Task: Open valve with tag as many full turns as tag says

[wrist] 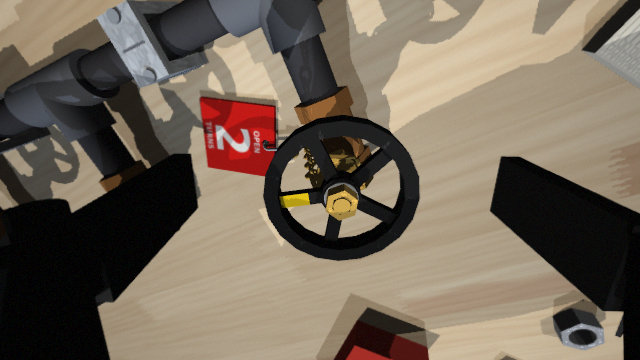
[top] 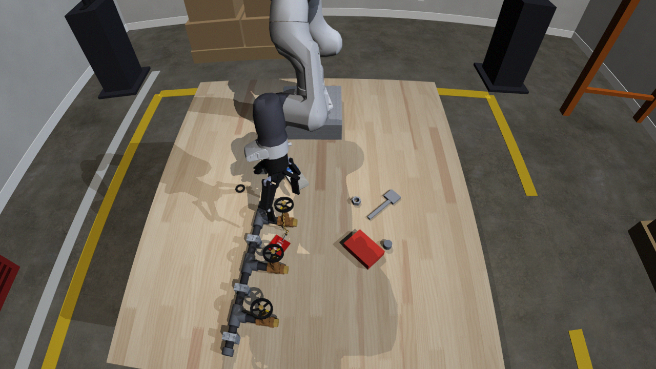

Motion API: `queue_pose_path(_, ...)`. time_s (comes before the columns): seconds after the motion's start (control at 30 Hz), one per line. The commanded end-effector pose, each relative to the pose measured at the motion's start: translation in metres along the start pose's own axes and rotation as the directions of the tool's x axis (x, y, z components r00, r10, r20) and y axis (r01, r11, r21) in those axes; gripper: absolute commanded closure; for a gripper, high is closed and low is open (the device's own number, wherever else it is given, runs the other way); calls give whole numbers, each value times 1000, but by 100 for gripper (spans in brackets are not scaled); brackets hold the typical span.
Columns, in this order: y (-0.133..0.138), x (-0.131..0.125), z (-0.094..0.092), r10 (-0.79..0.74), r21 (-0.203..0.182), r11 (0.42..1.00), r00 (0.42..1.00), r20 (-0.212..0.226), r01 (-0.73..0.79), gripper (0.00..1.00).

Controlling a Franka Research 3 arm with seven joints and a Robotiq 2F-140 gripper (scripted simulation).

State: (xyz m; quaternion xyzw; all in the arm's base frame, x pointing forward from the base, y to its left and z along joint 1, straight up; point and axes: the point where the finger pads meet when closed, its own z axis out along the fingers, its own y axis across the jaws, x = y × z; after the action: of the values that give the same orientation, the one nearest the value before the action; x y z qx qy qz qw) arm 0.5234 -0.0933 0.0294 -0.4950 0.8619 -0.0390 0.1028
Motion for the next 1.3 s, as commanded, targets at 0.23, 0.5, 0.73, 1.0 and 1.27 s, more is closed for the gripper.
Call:
queue_pose_path(0.23, -2, -1, -1, 205, 16, 979, 976, -76, -205, 0)
queue_pose_path(0.5, -2, -1, -1, 205, 16, 979, 976, -76, -205, 0)
queue_pose_path(0.73, -2, -1, -1, 205, 16, 979, 976, -76, -205, 0)
queue_pose_path(1.0, -2, -1, -1, 205, 16, 979, 976, -76, -205, 0)
queue_pose_path(1.27, -2, -1, -5, 205, 15, 979, 976, -75, -205, 0)
